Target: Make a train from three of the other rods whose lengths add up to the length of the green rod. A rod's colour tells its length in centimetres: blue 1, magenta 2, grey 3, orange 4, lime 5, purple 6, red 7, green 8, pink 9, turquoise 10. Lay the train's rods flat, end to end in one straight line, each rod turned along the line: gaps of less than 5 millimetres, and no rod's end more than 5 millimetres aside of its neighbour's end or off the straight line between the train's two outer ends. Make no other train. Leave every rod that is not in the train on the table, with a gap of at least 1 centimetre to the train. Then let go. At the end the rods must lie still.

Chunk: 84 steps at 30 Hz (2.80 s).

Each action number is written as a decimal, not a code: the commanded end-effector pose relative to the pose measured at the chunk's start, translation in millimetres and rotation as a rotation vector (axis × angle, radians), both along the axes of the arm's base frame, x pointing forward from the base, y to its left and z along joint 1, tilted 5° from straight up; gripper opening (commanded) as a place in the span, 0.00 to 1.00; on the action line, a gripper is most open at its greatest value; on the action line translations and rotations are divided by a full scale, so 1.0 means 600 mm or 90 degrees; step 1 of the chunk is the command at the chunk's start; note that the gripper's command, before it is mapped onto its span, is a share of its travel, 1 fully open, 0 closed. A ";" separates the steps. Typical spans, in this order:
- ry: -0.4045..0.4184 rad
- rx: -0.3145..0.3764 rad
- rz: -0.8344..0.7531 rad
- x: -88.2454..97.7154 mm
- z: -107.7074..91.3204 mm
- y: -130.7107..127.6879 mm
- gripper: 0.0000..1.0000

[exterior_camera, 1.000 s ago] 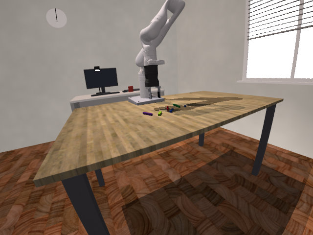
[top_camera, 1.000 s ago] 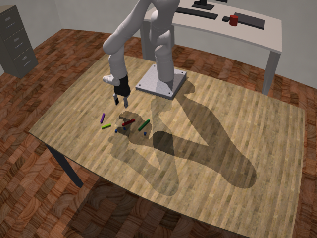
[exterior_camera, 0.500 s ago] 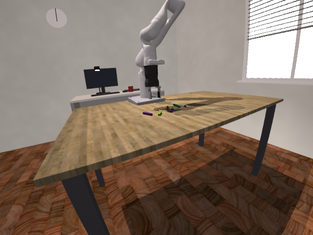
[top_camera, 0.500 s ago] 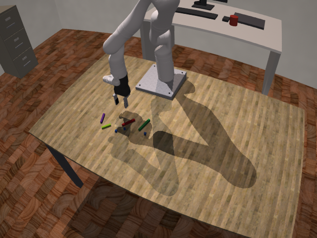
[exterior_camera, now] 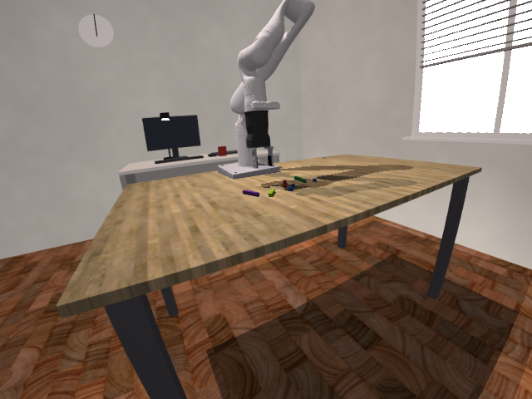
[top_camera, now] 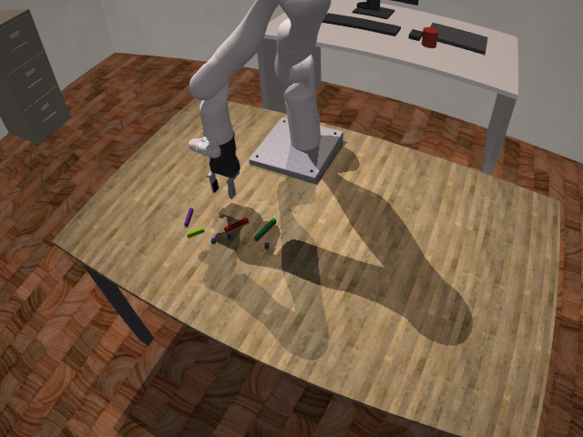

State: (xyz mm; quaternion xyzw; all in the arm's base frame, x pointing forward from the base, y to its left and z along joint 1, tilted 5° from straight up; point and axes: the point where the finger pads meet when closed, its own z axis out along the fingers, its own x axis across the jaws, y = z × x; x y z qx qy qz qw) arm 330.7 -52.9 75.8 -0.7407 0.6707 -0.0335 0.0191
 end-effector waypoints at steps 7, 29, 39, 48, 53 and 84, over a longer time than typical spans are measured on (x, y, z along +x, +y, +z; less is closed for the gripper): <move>-0.001 0.000 0.000 0.000 0.001 0.000 1.00; -0.001 0.000 0.000 0.000 0.001 0.000 1.00; -0.001 0.000 0.000 0.000 0.001 0.000 1.00; -0.001 0.000 0.002 0.000 0.000 0.000 1.00; 0.002 -0.004 0.062 0.000 -0.001 0.008 1.00; 0.007 -0.040 0.499 -0.003 -0.002 0.066 1.00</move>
